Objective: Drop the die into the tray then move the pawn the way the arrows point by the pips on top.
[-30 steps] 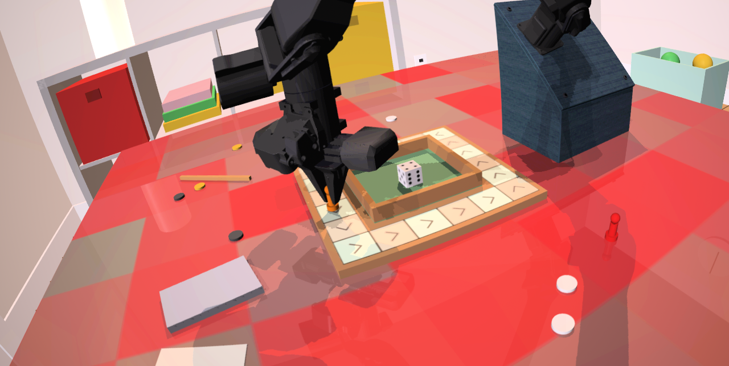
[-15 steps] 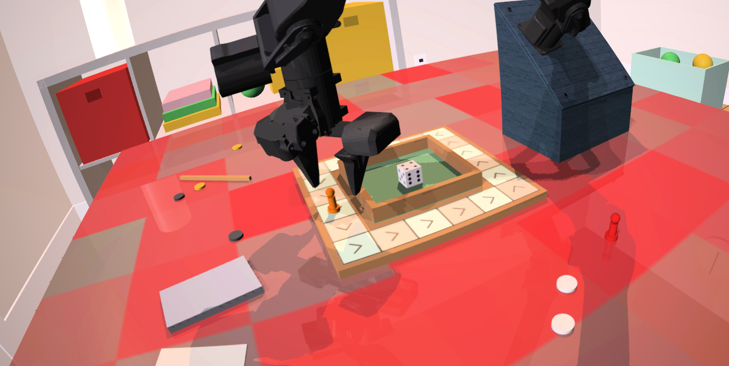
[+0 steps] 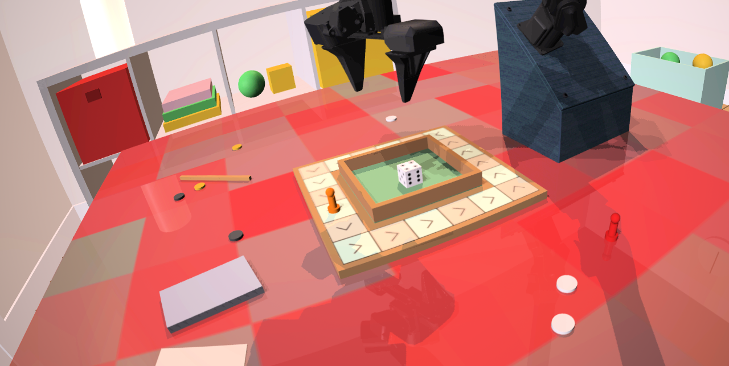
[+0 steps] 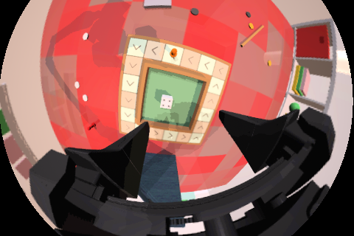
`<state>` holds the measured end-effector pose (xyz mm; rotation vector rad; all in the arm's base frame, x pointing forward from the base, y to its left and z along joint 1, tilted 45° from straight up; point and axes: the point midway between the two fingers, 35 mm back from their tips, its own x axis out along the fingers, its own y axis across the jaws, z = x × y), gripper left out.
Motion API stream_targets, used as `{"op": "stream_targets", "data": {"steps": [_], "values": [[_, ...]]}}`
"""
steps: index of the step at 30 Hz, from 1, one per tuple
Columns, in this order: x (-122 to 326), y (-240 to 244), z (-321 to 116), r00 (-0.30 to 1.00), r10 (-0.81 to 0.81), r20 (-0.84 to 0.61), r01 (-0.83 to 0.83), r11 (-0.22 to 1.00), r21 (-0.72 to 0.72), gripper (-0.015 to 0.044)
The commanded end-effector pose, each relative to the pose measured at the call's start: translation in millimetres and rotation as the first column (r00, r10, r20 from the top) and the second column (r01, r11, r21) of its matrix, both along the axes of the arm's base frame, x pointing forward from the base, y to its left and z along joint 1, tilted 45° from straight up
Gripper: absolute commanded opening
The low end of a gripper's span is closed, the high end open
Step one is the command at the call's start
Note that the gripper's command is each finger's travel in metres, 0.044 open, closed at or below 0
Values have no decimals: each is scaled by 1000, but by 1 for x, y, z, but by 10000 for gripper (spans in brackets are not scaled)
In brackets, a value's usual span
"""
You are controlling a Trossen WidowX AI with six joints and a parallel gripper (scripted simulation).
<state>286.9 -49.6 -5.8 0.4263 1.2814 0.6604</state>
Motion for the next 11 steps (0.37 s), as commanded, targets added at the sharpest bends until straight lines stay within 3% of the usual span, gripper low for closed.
{"op": "stream_targets", "data": {"steps": [1, 2, 3, 11], "values": [[-54, 0, 8, 990, -96, -108, 99, 995, 21, 440], [-69, 2, 10, 983, -125, -138, 129, 991, 26, 440], [-31, -3, 6, 996, -62, -57, 63, 998, 10, 440], [-31, -3, 6, 996, -62, -57, 63, 998, 10, 440]]}}
